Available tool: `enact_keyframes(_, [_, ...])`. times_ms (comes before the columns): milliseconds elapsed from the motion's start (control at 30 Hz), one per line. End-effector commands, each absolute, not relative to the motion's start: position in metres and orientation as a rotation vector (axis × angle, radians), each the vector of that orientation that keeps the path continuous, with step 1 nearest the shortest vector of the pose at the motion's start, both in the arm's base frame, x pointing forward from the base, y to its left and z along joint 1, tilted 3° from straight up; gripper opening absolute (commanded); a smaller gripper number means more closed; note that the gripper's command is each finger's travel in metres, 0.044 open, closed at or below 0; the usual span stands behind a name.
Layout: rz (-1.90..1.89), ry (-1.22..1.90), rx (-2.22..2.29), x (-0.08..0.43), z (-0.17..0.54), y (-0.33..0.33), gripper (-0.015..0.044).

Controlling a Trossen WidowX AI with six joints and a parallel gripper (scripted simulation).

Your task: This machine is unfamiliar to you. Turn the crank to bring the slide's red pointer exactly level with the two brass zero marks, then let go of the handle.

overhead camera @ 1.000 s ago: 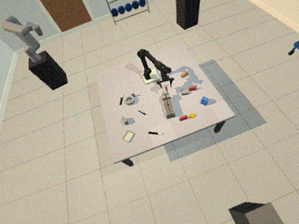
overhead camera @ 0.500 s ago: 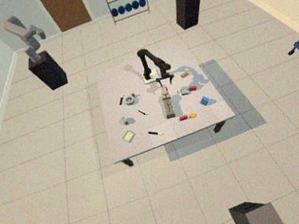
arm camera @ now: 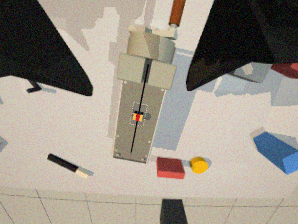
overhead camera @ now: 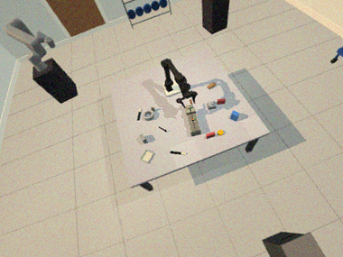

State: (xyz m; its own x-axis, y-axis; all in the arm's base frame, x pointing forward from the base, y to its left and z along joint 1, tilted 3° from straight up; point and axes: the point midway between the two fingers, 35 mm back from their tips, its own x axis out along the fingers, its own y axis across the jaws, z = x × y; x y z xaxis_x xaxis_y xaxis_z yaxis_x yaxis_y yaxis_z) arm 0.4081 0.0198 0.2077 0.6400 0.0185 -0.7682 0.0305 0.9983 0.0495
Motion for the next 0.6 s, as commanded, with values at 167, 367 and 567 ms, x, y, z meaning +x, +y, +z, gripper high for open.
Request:
enact_keyframes(167, [0.093, 0.873, 0.019, 0.433, 0.209, -0.013, 0.0440])
enact_keyframes(367, [0.094, 0.873, 0.019, 0.436, 0.176, -0.012, 0.0440])
enact_keyframes(567, [0.094, 0.873, 0.019, 0.435, 0.158, -0.011, 0.0440])
